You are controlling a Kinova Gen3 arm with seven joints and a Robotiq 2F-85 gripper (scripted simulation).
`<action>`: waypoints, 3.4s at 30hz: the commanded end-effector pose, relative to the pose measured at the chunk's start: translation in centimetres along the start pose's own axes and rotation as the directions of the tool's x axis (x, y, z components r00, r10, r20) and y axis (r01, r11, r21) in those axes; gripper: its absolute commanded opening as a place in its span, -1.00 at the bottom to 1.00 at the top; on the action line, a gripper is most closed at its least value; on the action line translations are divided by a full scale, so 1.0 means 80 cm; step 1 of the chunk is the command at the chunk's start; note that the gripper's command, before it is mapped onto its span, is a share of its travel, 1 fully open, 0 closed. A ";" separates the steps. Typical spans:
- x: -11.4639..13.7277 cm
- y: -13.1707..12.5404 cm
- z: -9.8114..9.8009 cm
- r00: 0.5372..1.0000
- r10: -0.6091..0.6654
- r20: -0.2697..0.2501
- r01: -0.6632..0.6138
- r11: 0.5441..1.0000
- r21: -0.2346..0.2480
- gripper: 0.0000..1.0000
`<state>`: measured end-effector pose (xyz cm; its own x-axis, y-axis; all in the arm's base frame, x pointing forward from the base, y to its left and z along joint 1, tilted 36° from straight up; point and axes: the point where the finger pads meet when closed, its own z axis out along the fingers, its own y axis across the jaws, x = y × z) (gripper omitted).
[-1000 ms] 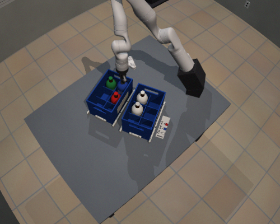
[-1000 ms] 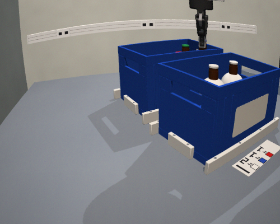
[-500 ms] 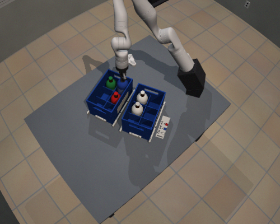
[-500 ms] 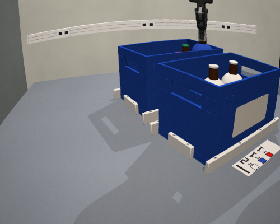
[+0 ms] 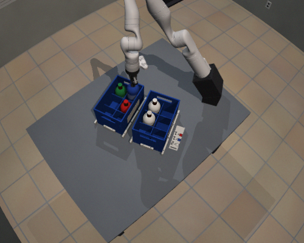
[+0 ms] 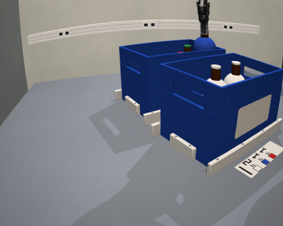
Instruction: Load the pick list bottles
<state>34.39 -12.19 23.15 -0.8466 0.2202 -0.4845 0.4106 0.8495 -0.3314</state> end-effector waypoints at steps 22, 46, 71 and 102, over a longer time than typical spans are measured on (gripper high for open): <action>0.000 0.000 -0.047 1.000 0.000 0.001 0.000 1.000 -0.001 -0.80; 0.000 0.000 -0.093 1.000 0.000 0.001 0.000 1.000 -0.001 -0.80; 0.000 0.000 -0.125 1.000 0.000 0.001 0.000 1.000 -0.001 -0.80; -0.004 0.065 -0.125 1.000 0.000 0.001 0.000 1.000 -0.001 -0.80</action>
<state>33.19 -3.45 29.78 -0.8467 0.2203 -0.4843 0.4106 0.8494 -0.3314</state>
